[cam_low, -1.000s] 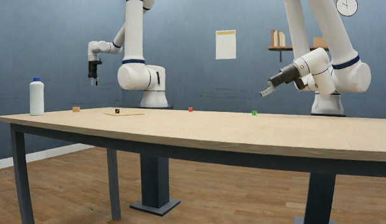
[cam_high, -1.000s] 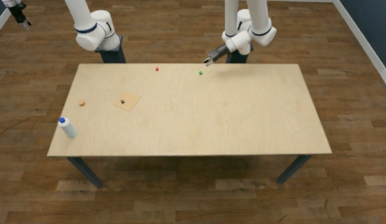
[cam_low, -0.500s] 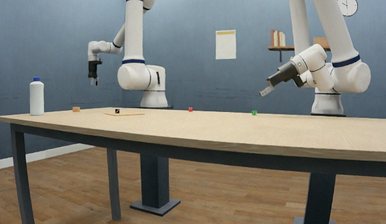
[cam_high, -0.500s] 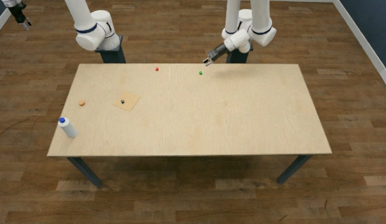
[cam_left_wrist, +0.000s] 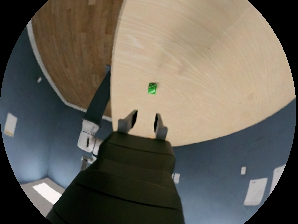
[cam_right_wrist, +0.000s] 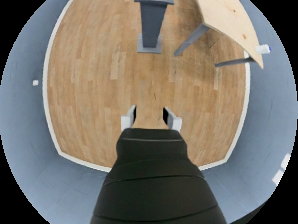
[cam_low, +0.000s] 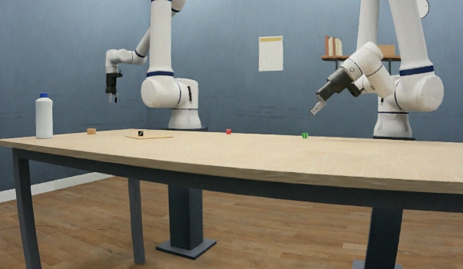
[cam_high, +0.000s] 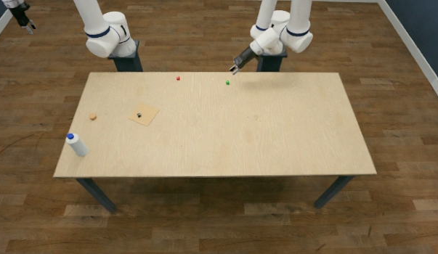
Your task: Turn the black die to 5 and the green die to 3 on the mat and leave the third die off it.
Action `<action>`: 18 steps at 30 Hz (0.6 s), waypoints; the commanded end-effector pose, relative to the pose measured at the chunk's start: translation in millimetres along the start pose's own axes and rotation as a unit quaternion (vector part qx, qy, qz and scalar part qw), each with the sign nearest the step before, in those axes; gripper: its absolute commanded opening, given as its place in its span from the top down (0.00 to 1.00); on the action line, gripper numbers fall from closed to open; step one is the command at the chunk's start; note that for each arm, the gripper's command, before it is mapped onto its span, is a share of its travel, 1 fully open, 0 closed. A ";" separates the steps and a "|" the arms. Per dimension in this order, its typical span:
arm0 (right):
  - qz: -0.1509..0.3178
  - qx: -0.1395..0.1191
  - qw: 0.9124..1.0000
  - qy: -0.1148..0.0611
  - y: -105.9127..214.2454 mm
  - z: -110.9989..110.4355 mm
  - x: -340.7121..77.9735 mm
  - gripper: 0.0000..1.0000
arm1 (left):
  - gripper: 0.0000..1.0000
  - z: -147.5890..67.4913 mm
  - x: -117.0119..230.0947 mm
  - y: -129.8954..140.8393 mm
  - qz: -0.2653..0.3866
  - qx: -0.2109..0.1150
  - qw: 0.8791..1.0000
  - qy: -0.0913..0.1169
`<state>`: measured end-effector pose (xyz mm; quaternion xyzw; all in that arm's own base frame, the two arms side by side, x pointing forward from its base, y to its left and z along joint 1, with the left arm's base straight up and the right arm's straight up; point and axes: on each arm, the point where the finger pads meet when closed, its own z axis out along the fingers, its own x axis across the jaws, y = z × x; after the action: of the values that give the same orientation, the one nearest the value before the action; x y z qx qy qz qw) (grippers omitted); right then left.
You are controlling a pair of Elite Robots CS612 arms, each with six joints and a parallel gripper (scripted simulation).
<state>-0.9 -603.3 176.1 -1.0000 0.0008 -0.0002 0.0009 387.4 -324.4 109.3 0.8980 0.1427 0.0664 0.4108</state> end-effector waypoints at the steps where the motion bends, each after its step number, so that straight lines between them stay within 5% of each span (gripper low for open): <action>1: 0.000 -0.001 1.000 0.000 0.7 -0.9 -0.2 0.00 | 0.30 2.2 0.7 5.2 0.000 0.042 0.999 -0.001; 18: 0.000 -0.001 1.000 0.000 0.7 -0.9 -0.2 0.00 | 0.30 7.0 1.2 25.9 0.000 0.202 0.979 -0.001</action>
<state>-0.9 -603.3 176.1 -1.0000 0.0008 -0.0002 0.0009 392.9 -339.4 122.3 0.9505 0.1505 0.0434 0.2685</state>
